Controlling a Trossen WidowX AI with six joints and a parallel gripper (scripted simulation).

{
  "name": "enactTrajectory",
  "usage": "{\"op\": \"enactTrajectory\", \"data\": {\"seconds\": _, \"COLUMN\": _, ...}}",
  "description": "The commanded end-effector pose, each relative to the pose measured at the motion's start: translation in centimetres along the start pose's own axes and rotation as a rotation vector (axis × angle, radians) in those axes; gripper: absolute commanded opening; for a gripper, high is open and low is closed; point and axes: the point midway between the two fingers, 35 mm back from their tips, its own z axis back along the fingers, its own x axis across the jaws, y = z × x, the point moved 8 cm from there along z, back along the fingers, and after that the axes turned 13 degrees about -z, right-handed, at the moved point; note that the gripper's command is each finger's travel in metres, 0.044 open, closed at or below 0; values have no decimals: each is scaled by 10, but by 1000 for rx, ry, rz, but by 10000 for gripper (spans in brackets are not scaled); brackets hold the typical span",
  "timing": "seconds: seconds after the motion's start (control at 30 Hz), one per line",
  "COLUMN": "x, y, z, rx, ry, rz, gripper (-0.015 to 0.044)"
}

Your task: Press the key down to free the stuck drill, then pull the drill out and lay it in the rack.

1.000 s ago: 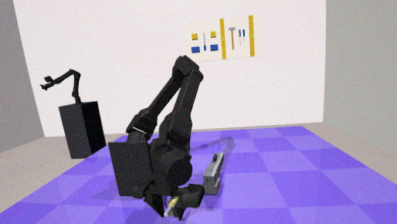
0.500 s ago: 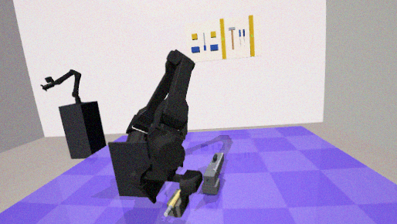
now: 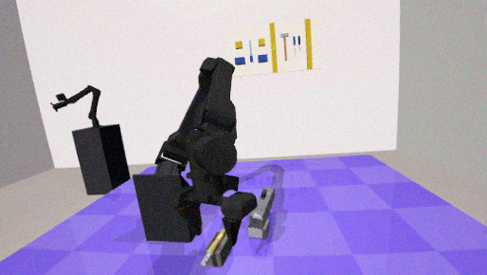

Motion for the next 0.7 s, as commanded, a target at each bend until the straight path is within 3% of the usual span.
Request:
{"op": "enactTrajectory", "data": {"seconds": 0.0, "x": -21, "y": -5, "z": 13, "rx": 26, "ry": 86, "rz": -217, "gripper": 440}}
{"op": "enactTrajectory", "data": {"seconds": 0.23, "x": -62, "y": -19, "z": 44, "rx": -23, "ry": 283, "rz": -749, "gripper": 440}}
{"op": "enactTrajectory", "data": {"seconds": 0.43, "x": -94, "y": -39, "z": 77, "rx": -180, "ry": 437, "rz": -1195, "gripper": 440}}
{"op": "enactTrajectory", "data": {"seconds": 0.67, "x": -114, "y": -60, "z": 104, "rx": -356, "ry": 514, "rz": -1488, "gripper": 440}}
